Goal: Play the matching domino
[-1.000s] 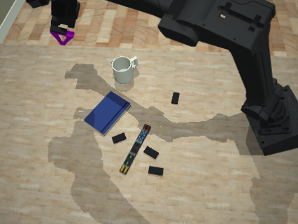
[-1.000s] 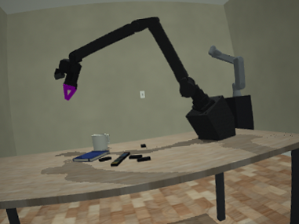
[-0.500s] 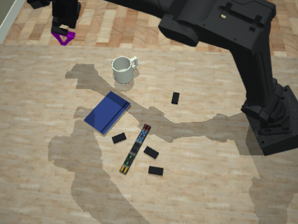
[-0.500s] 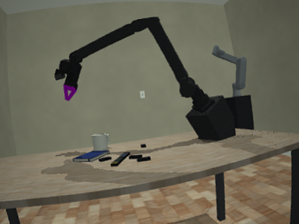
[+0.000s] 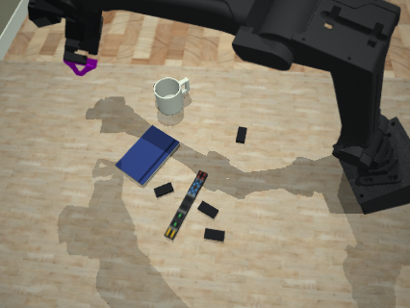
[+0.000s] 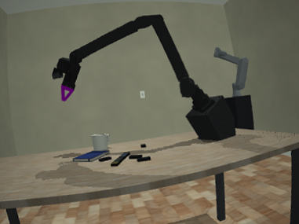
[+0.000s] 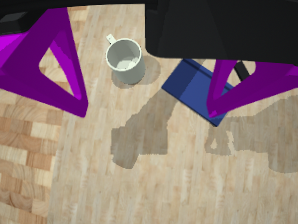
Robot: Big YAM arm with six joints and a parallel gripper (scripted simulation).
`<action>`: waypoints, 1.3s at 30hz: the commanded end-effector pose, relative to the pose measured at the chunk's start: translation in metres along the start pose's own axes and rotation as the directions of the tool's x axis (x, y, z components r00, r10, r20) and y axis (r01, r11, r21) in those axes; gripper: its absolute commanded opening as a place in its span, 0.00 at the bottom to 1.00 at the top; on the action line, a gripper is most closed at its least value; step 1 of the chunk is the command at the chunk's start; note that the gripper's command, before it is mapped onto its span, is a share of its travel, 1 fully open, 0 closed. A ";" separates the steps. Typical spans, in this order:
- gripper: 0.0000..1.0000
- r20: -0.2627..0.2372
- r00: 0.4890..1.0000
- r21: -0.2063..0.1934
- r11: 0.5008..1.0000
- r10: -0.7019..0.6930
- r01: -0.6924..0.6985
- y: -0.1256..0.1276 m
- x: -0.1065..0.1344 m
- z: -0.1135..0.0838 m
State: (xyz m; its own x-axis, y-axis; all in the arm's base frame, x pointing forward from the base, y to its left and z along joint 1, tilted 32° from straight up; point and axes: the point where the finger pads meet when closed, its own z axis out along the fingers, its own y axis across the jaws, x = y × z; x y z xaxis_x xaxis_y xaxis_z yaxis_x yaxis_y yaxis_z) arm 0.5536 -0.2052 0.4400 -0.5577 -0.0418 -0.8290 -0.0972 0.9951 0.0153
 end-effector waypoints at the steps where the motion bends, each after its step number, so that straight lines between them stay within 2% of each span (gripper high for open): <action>1: 1.00 0.009 1.000 0.007 1.000 -0.001 0.001 -0.002 -0.004 -0.004; 9: 1.00 0.046 0.999 0.027 1.000 -0.003 0.002 -0.002 -0.018 -0.019; 16: 1.00 0.046 0.999 0.027 1.000 -0.003 0.002 -0.002 -0.018 -0.019; 17: 1.00 0.011 1.000 0.007 1.000 0.001 -0.002 0.000 -0.004 -0.005; 26: 1.00 0.046 0.999 0.026 1.000 -0.004 0.003 -0.001 -0.018 -0.019; 33: 1.00 0.046 0.999 0.026 1.000 -0.004 0.003 -0.001 -0.018 -0.019; 34: 1.00 0.017 1.000 0.010 1.000 -0.001 0.000 0.003 -0.005 -0.004; 39: 1.00 0.071 0.997 0.038 0.999 -0.020 0.018 0.020 -0.017 -0.008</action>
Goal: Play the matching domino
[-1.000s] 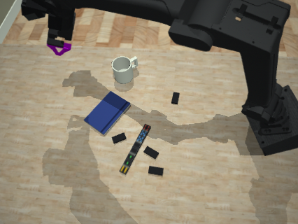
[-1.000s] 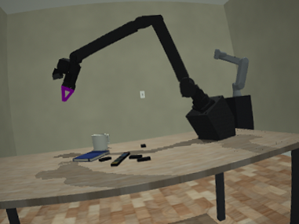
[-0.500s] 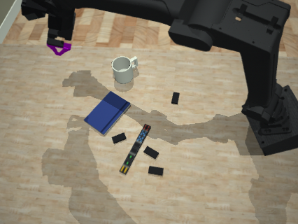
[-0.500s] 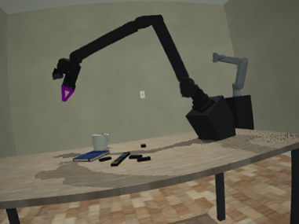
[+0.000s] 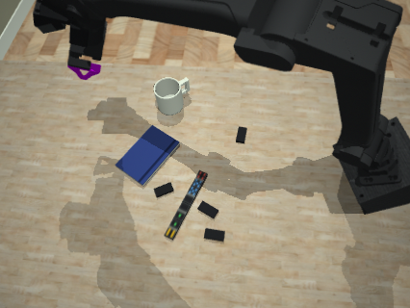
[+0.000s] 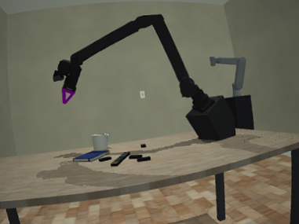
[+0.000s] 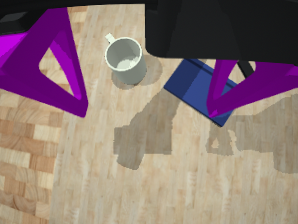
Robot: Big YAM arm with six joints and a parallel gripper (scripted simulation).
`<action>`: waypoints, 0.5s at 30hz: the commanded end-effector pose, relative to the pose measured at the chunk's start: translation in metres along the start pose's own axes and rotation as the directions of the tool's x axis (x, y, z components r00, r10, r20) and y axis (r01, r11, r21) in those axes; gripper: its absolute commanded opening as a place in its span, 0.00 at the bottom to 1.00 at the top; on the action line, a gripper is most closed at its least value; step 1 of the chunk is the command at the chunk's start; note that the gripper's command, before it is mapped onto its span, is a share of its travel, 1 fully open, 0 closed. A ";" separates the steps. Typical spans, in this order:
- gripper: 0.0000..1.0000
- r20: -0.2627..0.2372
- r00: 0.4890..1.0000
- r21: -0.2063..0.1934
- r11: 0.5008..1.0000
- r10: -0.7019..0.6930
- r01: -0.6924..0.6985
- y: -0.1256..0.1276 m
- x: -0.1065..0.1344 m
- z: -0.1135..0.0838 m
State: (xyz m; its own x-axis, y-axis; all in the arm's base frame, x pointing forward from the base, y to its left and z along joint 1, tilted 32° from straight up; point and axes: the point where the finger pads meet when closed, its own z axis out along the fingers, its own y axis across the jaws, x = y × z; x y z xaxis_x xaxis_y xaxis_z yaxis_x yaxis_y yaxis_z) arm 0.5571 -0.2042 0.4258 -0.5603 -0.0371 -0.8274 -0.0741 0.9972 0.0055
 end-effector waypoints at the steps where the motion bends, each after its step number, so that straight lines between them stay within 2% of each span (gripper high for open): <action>1: 1.00 0.085 0.996 0.019 0.999 -0.027 0.026 0.022 -0.029 -0.021; 4: 1.00 0.117 0.992 0.036 0.999 -0.039 0.035 0.032 -0.037 -0.023; 11: 1.00 0.117 0.992 0.036 0.999 -0.039 0.035 0.032 -0.037 -0.023; 12: 1.00 0.074 0.997 0.015 0.999 -0.039 0.038 0.032 -0.021 -0.006; 15: 1.00 0.088 0.995 0.022 0.999 -0.039 0.037 0.032 -0.026 -0.012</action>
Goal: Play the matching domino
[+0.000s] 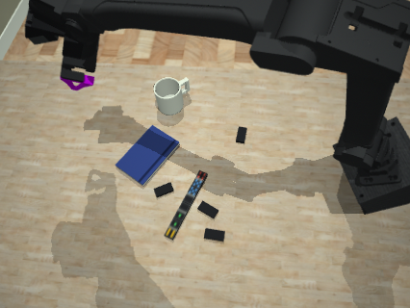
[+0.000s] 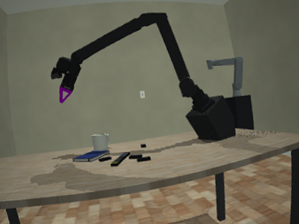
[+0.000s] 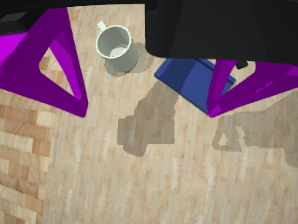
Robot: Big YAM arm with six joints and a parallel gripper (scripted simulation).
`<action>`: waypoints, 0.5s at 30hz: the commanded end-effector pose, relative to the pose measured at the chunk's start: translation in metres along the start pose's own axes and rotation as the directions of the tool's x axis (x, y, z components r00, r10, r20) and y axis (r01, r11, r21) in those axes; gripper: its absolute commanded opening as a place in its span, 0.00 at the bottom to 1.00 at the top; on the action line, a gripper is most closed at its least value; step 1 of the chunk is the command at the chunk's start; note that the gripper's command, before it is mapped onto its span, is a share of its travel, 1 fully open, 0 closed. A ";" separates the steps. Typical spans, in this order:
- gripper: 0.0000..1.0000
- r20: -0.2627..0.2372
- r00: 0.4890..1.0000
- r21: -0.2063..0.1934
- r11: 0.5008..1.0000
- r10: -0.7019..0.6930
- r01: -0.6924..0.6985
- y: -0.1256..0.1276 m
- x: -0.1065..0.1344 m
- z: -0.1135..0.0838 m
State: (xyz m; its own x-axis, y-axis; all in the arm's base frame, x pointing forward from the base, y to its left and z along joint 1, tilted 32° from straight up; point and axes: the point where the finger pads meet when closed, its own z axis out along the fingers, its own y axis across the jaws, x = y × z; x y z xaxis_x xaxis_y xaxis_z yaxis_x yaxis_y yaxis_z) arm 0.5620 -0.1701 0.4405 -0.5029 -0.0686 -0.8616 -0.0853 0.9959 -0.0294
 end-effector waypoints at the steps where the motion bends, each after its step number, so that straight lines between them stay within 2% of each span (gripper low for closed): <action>1: 1.00 0.029 1.000 0.014 1.000 -0.003 0.002 -0.002 -0.012 -0.011; 6: 1.00 0.053 0.999 0.026 1.000 -0.002 0.001 -0.003 -0.022 -0.020; 13: 1.00 0.053 0.999 0.026 1.000 -0.002 0.001 -0.003 -0.022 -0.020; 14: 1.00 0.015 1.000 0.007 1.000 0.000 0.000 -0.001 -0.007 -0.007; 15: 1.00 0.020 1.000 0.009 1.000 0.000 0.000 -0.001 -0.008 -0.008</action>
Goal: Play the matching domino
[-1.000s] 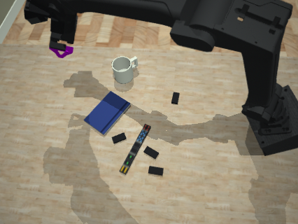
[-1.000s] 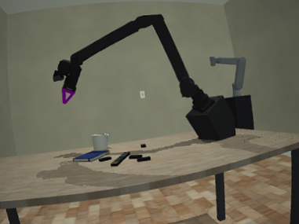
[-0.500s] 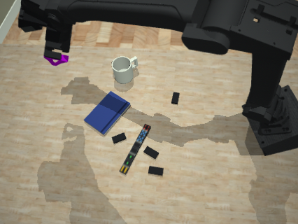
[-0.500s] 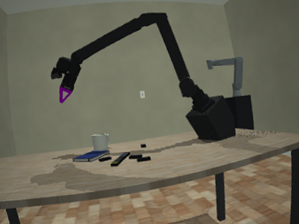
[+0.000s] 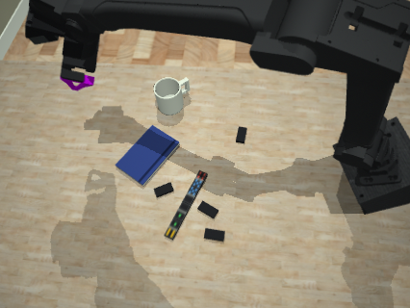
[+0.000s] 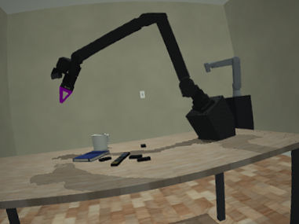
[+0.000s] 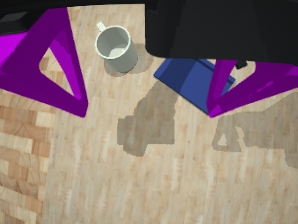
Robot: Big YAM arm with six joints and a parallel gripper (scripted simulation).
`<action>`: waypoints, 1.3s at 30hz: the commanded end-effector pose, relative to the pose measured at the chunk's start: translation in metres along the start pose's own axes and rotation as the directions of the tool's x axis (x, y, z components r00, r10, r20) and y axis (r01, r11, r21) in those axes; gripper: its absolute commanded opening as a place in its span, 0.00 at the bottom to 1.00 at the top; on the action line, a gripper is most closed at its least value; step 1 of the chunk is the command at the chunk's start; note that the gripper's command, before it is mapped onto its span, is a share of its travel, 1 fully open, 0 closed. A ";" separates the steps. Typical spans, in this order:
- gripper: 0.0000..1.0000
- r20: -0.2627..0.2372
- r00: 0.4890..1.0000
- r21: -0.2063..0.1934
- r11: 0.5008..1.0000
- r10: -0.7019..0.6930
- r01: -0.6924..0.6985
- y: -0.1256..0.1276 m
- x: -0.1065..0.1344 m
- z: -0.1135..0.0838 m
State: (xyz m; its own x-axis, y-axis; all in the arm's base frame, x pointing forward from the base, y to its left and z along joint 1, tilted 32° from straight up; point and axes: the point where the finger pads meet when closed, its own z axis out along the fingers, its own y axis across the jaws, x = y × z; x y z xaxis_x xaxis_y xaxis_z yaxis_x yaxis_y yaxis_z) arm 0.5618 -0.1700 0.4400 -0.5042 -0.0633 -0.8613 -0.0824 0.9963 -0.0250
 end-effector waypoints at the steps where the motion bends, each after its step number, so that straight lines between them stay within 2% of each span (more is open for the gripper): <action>1: 1.00 0.025 1.000 0.011 1.000 -0.006 0.005 -0.001 -0.011 -0.010; 8: 1.00 0.055 0.998 0.025 1.000 -0.008 0.007 -0.002 -0.023 -0.020; 15: 1.00 0.055 0.998 0.025 1.000 -0.008 0.007 -0.002 -0.023 -0.020; 16: 1.00 0.024 1.000 0.010 1.000 -0.006 0.006 0.003 -0.008 -0.007; 25: 1.00 0.134 0.991 0.053 0.998 -0.028 0.022 0.033 -0.031 -0.018; 32: 1.00 0.134 0.991 0.053 0.998 -0.028 0.022 0.033 -0.031 -0.018; 33: 1.00 0.089 0.996 0.034 0.999 -0.031 0.028 0.034 -0.014 -0.002; 39: 1.00 0.119 0.992 0.046 0.999 -0.028 0.023 0.033 -0.025 -0.012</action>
State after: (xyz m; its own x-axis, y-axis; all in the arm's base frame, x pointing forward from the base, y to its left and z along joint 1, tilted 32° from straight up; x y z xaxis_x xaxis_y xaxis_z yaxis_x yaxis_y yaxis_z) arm 0.5649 -0.1341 0.4450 -0.4327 -0.0857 -0.8974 -0.0691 0.9957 -0.0618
